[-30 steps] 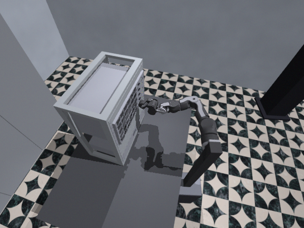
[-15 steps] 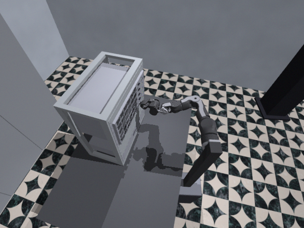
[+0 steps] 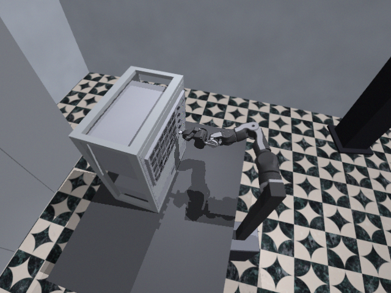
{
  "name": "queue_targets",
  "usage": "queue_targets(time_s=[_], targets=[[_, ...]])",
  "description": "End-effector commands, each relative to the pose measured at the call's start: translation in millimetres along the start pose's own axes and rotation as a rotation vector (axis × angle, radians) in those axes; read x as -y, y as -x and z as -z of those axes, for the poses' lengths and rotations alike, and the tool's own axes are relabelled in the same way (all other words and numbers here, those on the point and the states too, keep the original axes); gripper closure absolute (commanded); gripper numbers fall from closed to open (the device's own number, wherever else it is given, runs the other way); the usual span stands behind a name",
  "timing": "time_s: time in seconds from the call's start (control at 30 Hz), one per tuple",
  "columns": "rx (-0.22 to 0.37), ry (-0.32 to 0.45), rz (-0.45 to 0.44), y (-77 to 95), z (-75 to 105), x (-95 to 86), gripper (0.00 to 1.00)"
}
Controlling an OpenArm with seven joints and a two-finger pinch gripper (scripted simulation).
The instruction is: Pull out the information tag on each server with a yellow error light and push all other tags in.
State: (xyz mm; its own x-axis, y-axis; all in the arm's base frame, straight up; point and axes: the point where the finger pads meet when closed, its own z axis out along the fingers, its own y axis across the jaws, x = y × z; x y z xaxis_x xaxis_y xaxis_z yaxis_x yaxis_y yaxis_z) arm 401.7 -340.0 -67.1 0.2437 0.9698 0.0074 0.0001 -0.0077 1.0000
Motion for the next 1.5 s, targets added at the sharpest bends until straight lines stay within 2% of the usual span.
queue_targets(time_s=[0.0, 0.3, 0.53, 0.87, 1.1, 1.47], targets=[[-0.014, 0.009, -0.004, -4.5, 0.3, -1.2, 1.0], [-0.014, 0.009, -0.004, -4.5, 0.5, -1.2, 1.0], [-0.013, 0.01, -0.003, -5.7, 12.2, -1.5, 1.0], [-0.013, 0.01, -0.003, -5.8, 12.5, -1.5, 1.0], [-0.013, 0.01, -0.003, -6.9, 24.2, -1.7, 1.0], [-0.013, 0.01, -0.003, -7.0, 24.6, -1.7, 1.0]])
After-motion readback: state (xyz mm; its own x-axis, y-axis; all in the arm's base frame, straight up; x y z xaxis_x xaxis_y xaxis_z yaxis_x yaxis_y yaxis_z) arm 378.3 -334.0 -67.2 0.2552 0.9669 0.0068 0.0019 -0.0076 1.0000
